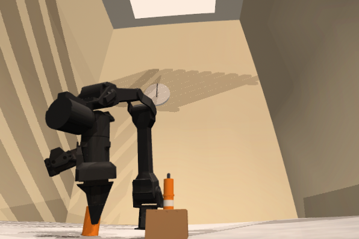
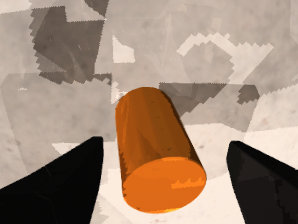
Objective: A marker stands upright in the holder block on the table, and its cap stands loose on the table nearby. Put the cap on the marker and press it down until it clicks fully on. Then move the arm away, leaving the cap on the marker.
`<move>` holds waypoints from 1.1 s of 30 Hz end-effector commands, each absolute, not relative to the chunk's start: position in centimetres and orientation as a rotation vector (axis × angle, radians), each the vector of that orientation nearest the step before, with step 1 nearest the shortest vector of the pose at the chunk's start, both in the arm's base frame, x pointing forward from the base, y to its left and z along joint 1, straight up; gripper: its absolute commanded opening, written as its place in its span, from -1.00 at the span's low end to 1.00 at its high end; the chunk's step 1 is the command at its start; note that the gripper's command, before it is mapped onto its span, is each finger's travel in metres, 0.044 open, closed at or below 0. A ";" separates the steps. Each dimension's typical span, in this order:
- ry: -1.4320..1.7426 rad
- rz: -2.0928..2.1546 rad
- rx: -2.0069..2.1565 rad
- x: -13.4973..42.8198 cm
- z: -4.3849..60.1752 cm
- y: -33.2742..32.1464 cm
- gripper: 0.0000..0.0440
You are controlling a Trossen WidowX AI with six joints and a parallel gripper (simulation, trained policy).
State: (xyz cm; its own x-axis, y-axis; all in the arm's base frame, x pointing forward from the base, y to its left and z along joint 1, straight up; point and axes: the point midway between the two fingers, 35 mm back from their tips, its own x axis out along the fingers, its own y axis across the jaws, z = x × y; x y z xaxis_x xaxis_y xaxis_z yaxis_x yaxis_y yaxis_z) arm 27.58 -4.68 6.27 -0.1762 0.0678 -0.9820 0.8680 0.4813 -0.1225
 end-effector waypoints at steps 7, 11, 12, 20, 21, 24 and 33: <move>1.585 -0.853 0.770 27.4 6.0 -4.7 -0.48; 1.558 -0.834 0.759 27.8 6.9 -4.6 -0.72; 1.549 -0.828 0.756 27.9 7.2 -4.6 -0.73; 1.497 -0.780 0.736 28.8 9.6 -4.1 -0.77; 1.492 -0.774 0.734 28.9 9.9 -4.0 -0.77; 1.480 -0.757 0.730 29.1 10.8 -3.5 -0.77; 1.460 -0.712 0.722 29.5 13.5 -1.1 -0.79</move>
State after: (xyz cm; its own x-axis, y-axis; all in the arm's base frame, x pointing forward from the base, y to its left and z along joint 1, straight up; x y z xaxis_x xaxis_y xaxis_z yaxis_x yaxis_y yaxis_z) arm 29.28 -1.98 12.45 -0.0271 0.0047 -0.9996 0.7969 0.6039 -0.0188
